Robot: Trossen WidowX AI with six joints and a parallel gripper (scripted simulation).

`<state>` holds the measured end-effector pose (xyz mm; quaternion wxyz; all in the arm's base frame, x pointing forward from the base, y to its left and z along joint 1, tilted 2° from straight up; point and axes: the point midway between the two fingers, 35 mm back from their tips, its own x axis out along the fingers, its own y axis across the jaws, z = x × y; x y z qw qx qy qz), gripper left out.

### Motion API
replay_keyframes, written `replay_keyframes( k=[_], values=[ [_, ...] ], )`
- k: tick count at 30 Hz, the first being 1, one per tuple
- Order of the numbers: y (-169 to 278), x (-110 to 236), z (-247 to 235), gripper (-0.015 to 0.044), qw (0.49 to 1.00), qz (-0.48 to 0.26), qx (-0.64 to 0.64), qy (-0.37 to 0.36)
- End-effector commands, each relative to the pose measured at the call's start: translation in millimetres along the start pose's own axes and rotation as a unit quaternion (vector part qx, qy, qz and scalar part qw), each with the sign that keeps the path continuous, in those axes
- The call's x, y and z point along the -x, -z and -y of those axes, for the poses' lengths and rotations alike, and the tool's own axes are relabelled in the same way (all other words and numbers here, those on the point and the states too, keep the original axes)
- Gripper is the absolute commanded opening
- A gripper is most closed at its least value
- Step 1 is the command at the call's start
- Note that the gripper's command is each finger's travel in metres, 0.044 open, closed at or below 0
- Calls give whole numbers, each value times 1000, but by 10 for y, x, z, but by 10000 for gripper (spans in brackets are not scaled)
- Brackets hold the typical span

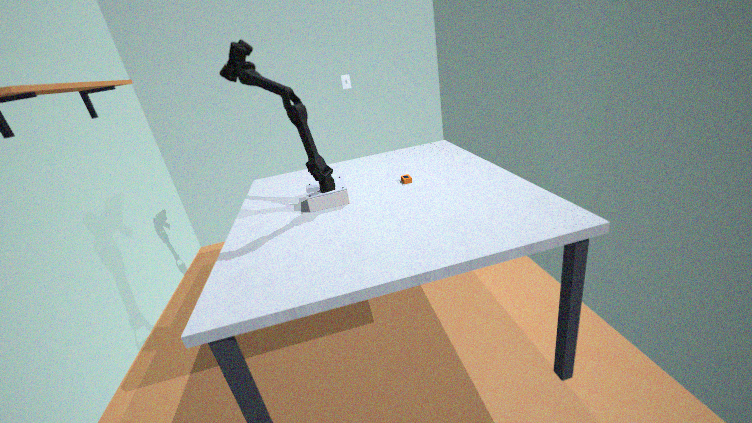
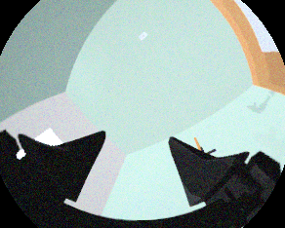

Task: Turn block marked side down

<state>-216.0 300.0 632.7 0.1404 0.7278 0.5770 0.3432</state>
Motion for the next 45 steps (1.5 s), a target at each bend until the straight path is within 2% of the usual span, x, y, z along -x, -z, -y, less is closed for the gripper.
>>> replay_keyframes(
  k=[1,5,12,20,27,36,45],
  values=[
    [-6,-7,2,426,1000,0,2,0],
    [-166,-171,49,440,998,12,55,-5],
    [-849,-719,125,440,971,66,229,-6],
    [-1879,-1237,79,440,901,147,407,33],
    [-2888,-1461,-127,440,840,218,489,87],
    [-4281,-1418,-588,440,732,312,575,191],
    [-5565,-919,-1088,440,653,391,574,303]
  ],
)
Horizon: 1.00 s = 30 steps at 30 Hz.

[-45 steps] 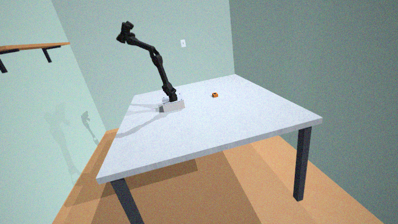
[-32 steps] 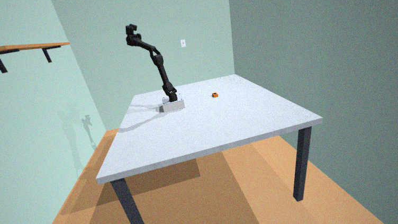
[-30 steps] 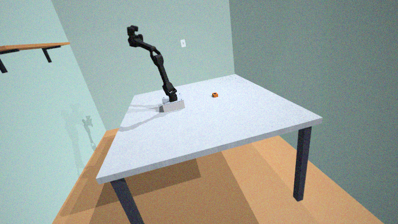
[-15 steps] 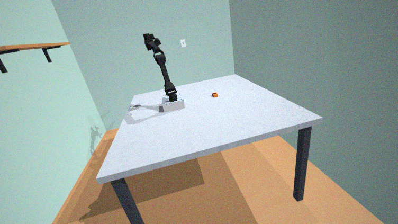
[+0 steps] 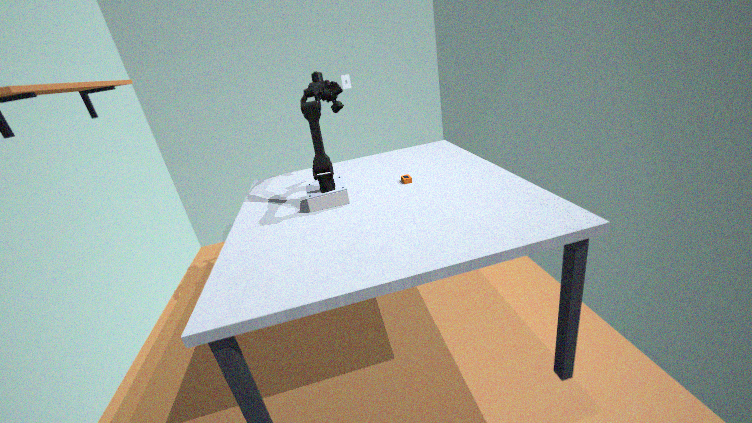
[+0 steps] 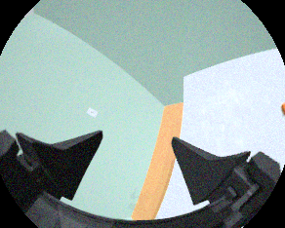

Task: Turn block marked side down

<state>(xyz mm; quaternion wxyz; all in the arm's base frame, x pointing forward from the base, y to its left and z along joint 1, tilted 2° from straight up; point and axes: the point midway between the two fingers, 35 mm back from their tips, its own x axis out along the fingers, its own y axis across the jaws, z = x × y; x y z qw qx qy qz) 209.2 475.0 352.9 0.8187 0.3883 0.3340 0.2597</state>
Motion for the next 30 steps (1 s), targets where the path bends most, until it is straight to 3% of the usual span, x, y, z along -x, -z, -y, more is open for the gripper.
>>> replay_keyframes(
  k=[1,8,15,22,30],
  values=[
    [-266,-276,490,440,997,1,36,65],
    [-863,-590,1516,440,975,-14,108,195],
    [-1405,-578,2641,440,935,-67,145,317],
    [-1814,-238,3768,440,886,-152,142,414],
    [-2051,471,4889,440,835,-269,90,472]
  ],
)
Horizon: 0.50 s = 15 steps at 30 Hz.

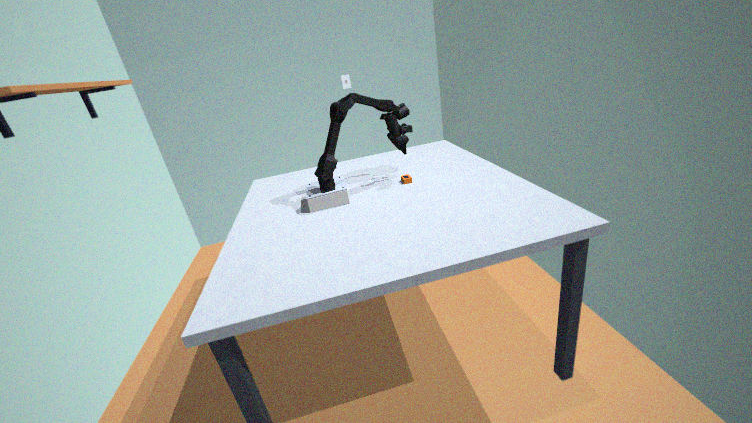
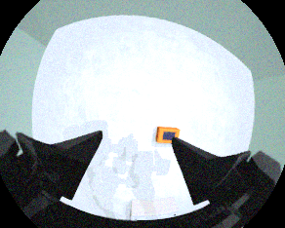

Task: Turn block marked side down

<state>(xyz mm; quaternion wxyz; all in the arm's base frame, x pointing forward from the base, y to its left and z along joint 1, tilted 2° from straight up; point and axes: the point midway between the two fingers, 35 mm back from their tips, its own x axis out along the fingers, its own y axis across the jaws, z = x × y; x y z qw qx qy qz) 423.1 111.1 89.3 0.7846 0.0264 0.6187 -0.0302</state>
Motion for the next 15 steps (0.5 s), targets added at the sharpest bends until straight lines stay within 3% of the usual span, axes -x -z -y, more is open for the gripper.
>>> replay_keyframes(
  k=[1,4,12,15],
  values=[
    [146,-211,544,440,998,-70,-1,8],
    [255,-303,858,440,994,-110,-5,5],
    [269,-337,879,440,994,-113,-6,5],
    [335,-624,881,440,994,-113,-6,5]
  ],
)
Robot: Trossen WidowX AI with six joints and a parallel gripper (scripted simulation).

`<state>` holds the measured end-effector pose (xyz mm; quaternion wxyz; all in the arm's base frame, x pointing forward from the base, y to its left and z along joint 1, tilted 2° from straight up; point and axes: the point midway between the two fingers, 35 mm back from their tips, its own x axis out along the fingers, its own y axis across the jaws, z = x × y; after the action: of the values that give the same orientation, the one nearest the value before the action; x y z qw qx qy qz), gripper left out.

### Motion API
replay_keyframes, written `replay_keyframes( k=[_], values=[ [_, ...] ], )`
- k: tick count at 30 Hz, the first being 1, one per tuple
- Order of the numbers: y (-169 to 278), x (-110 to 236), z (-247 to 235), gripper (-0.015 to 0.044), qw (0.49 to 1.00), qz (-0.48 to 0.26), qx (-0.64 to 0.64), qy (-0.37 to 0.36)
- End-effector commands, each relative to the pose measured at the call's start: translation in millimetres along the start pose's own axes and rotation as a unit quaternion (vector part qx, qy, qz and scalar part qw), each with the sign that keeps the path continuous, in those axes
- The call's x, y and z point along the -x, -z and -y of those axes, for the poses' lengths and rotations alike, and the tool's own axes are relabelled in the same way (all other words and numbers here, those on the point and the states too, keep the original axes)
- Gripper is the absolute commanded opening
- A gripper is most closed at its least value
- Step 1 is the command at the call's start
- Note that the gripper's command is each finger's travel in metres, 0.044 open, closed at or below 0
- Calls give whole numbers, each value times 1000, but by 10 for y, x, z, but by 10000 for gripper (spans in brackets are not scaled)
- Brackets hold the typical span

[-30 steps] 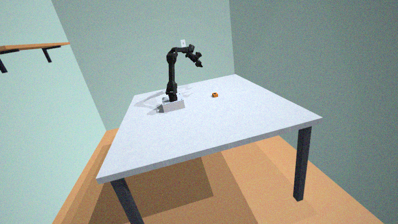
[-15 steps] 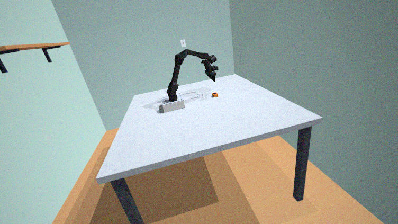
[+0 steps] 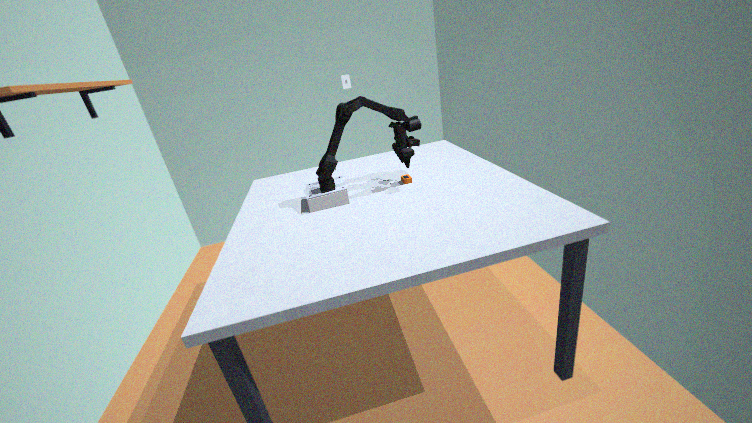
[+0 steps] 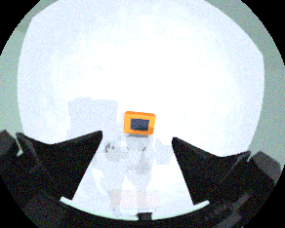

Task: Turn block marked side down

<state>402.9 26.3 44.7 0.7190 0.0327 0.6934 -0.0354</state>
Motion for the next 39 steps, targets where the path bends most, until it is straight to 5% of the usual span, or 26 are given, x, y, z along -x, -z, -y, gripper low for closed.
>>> replay_keyframes(
  k=[1,32,39],
  values=[
    [57,-269,18,440,1000,-14,2,1],
    [62,-739,28,440,1000,-14,2,1],
    [62,-739,28,276,1000,-14,2,1]
  ],
)
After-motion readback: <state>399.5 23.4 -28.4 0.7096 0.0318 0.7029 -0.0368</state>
